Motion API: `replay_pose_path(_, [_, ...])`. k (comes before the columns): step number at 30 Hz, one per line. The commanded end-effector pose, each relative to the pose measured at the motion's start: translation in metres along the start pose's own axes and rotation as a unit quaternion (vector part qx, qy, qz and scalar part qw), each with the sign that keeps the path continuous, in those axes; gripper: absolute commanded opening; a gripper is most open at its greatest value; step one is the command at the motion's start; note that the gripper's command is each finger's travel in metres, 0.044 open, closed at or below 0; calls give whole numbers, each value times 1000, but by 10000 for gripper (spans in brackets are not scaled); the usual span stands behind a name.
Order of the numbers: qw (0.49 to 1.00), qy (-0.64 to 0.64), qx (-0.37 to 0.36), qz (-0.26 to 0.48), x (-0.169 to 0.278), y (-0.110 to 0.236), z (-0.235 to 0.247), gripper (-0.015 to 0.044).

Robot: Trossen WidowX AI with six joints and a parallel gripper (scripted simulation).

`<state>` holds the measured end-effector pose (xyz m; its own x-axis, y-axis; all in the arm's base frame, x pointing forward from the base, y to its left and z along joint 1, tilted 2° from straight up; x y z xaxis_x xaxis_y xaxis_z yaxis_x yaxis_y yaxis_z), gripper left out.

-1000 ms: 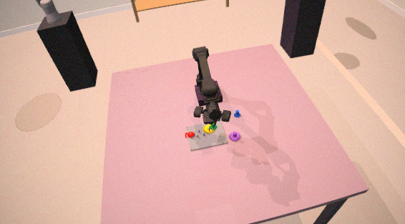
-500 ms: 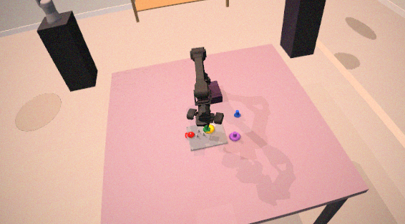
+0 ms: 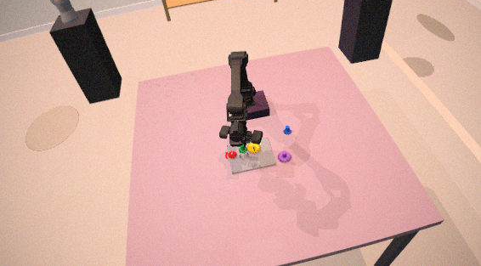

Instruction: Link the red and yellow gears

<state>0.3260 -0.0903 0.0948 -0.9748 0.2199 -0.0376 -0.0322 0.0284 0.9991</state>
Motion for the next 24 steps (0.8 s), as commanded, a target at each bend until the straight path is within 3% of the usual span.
replay_pose_path(1, [1000, 1, 4, 0, 2, -4, -13, 0])
replay_pose_path(24, [1000, 0, 5, 0, 5, -5, -22, 0])
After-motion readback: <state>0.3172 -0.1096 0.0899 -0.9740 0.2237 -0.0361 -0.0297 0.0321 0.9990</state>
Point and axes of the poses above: the point midway between the two fingers, 35 mm back from their tips, its own y axis back along the fingers, its own z axis across the jaws, x = y × z, the point moved 1 cm from there along y, back along the fingers, and after that the axes turned 15 degrees about y, right-handed, at the moved point
